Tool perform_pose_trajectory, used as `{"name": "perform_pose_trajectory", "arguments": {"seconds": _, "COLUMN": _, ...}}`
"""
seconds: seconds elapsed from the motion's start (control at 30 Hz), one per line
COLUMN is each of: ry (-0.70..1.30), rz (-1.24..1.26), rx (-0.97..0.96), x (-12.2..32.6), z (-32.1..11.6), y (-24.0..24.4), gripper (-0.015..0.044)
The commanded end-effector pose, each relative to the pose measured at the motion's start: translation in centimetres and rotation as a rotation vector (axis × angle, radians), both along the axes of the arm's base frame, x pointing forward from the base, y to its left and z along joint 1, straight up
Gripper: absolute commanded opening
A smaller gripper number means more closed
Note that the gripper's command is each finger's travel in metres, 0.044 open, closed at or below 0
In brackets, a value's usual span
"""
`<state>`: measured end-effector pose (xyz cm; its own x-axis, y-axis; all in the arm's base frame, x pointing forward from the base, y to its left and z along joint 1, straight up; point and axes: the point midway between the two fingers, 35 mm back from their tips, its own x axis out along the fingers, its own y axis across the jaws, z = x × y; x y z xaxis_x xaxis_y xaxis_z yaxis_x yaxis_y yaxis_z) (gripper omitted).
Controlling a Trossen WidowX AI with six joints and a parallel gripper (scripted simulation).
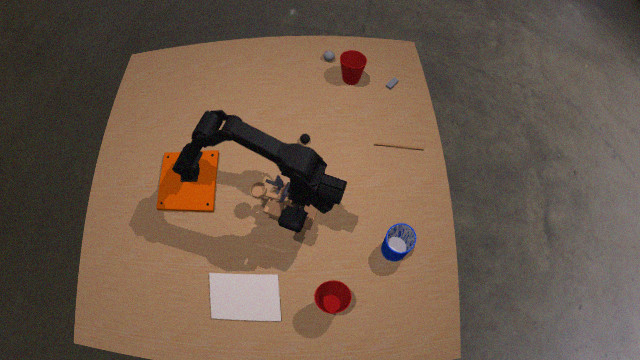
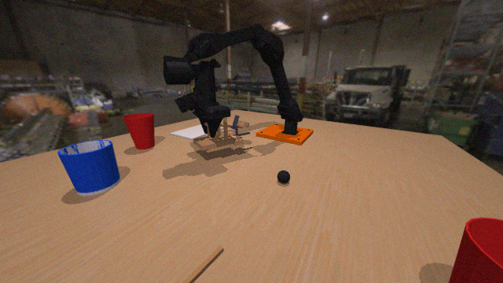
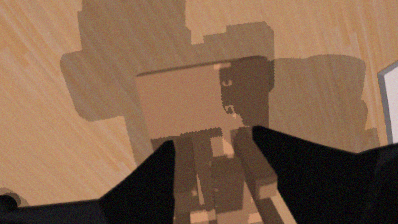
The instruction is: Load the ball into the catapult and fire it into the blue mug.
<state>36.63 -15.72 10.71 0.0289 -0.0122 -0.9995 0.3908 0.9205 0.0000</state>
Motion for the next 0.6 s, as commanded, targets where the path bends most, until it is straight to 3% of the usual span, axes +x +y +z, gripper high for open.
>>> {"name": "perform_pose_trajectory", "arguments": {"seconds": 0.0, "ry": -0.010, "rz": -0.001, "rx": -0.005, "x": 0.2, "z": 0.0, "y": -0.1, "gripper": 0.0000}}
{"name": "perform_pose_trajectory", "arguments": {"seconds": 0.57, "ry": -0.009, "rz": -0.002, "rx": -0.004, "x": 0.3, "z": -2.8, "y": -0.2, "gripper": 0.0000}}
